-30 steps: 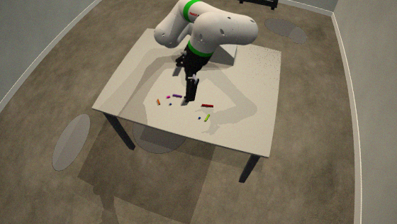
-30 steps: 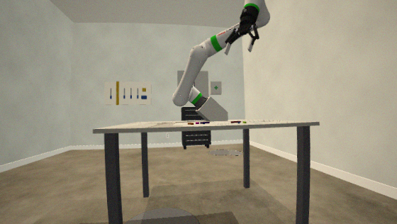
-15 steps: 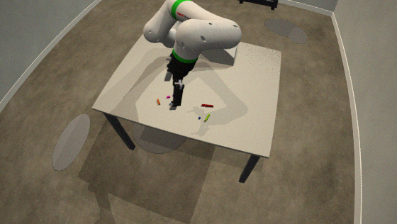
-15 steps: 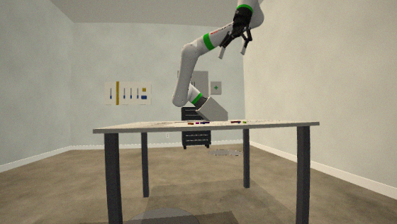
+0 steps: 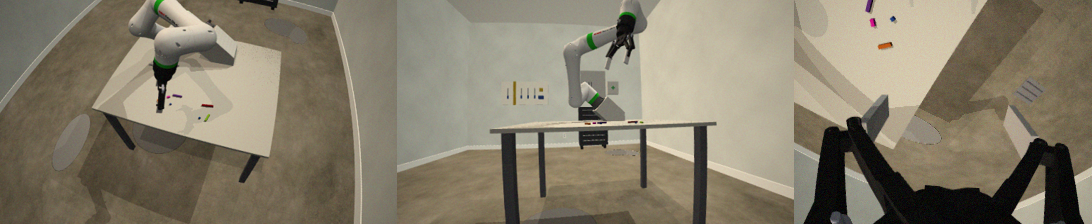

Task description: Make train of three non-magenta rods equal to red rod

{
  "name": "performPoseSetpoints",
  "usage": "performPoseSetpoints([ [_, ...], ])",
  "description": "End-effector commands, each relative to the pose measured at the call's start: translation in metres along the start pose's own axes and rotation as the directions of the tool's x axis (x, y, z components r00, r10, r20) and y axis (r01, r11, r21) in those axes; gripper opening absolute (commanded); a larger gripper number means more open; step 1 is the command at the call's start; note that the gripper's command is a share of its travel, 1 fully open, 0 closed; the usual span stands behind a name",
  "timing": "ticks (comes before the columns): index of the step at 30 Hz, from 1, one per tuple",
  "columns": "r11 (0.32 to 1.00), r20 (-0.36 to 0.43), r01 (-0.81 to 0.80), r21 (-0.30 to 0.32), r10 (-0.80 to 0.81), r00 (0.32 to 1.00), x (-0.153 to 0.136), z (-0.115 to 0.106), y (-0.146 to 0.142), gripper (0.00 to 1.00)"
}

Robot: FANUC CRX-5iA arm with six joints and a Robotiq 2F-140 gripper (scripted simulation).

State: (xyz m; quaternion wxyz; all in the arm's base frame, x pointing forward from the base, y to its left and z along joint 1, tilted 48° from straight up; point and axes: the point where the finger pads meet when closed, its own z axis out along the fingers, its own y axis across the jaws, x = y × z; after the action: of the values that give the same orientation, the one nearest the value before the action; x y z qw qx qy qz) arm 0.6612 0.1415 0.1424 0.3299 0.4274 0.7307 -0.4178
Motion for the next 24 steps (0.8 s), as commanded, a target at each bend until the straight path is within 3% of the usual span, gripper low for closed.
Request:
performPoseSetpoints([
  [1,0.998,-0.019,-0.047,-0.034,0.046,0.999,-0.011,0.027,-0.014,1.00],
  [3,0.998,-0.019,-0.047,-0.034,0.046,0.999,-0.011,0.027,-0.014,1.00],
  [5,0.995,-0.045,-0.088,-0.039,0.087,0.995,-0.016,0.054,-0.031,1.00],
  [13,0.989,-0.081,-0.141,-0.041,0.137,0.987,-0.019,0.086,-0.056,1.00],
  [18,0.980,-0.119,-0.194,-0.038,0.188,0.975,-0.017,0.119,-0.085,1.00],
  [20,0.980,-0.119,-0.194,-0.038,0.188,0.975,-0.017,0.119,-0.085,1.00],
  [21,0.975,-0.137,-0.219,-0.034,0.212,0.967,-0.014,0.134,-0.099,1.00],
  [24,0.970,-0.154,-0.241,-0.030,0.234,0.960,-0.011,0.147,-0.113,1.00],
])
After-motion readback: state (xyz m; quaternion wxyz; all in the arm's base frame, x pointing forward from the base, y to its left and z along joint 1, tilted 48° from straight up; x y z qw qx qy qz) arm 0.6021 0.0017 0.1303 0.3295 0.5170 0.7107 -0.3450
